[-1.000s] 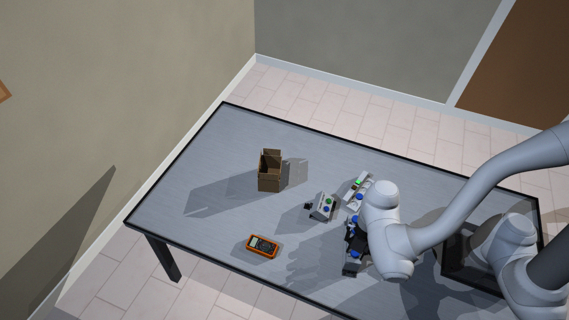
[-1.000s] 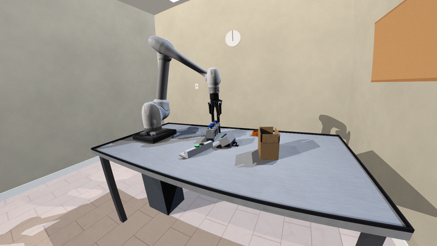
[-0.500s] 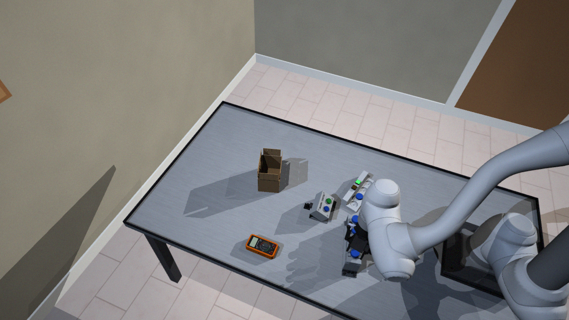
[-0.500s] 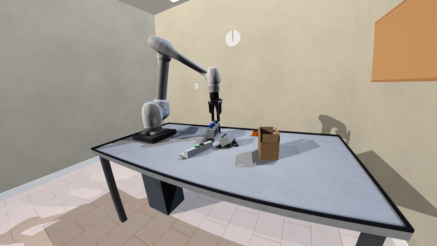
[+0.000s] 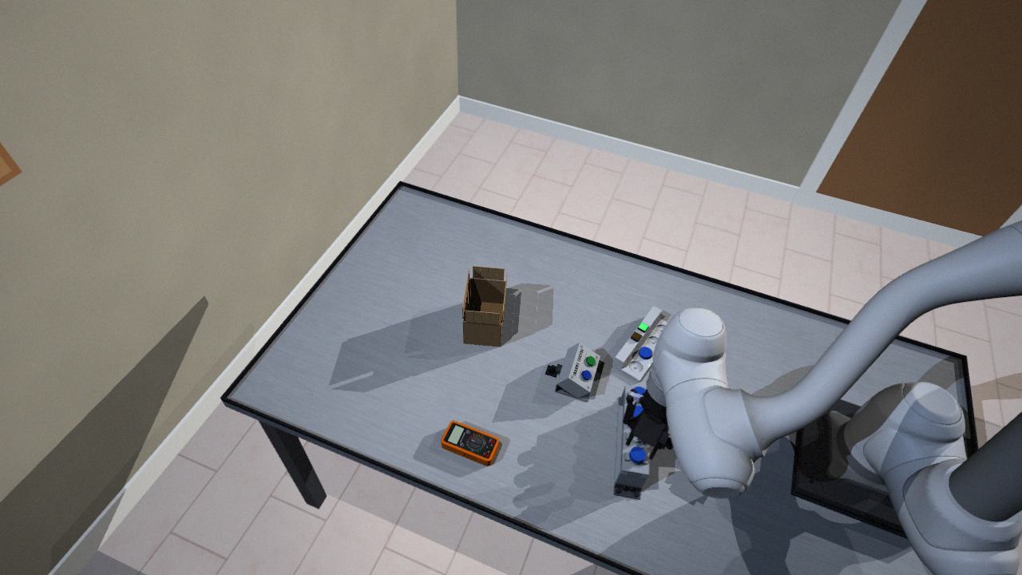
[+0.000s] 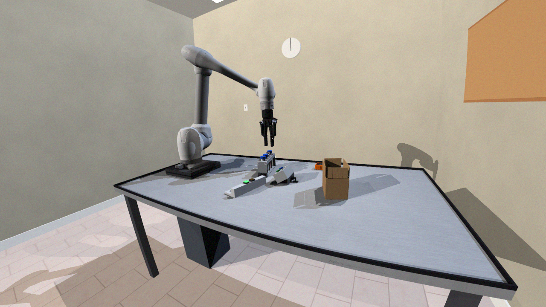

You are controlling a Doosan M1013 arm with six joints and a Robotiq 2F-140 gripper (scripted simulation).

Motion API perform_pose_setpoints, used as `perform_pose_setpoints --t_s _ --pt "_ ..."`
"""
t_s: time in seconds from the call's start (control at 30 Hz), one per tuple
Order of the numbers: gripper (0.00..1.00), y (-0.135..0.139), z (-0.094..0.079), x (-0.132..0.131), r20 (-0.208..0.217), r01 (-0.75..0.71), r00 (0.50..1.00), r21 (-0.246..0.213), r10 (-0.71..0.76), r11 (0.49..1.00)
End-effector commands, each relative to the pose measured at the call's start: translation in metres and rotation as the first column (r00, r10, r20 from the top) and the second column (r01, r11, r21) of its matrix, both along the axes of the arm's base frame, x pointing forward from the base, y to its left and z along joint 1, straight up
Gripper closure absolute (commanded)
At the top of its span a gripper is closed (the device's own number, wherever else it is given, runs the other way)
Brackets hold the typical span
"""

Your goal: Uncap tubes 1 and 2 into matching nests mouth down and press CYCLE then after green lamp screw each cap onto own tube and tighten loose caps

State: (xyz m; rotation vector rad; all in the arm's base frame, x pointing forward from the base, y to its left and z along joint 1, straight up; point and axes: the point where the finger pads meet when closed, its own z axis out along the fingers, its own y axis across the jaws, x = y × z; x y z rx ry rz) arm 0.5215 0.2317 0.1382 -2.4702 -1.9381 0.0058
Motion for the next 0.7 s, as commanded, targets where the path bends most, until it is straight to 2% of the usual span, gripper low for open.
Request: perform_pose_setpoints --t_s 0.0,0.07,0.13,0.23,0.3,0.37,0.5,0.67 --pt "0.64 -0.016 0.002 0.002 0.001 -0.165 0.986 0.001 0.165 0.986" --pt "0.64 -0.033 0.002 0.003 0.001 -0.303 0.953 0.002 0.303 0.953" --pt "0.64 -0.041 0.002 0.004 0.001 -0.378 0.926 0.001 0.378 0.926" --pt "0.64 -0.055 0.002 0.005 0.001 -0.511 0.859 0.001 0.511 0.859" --pt "0.64 -0.055 0.002 0.005 0.001 -0.511 0.859 0.001 0.511 0.859" --pt "0.64 -0.072 0.002 0.006 0.001 -0.656 0.754 0.002 0.656 0.754" --pt "0.64 -0.091 0.002 0.008 0.001 -0.778 0.628 0.001 0.778 0.628" --pt "0.64 -0.114 0.002 0.01 0.0 -0.904 0.428 0.001 0.904 0.428"
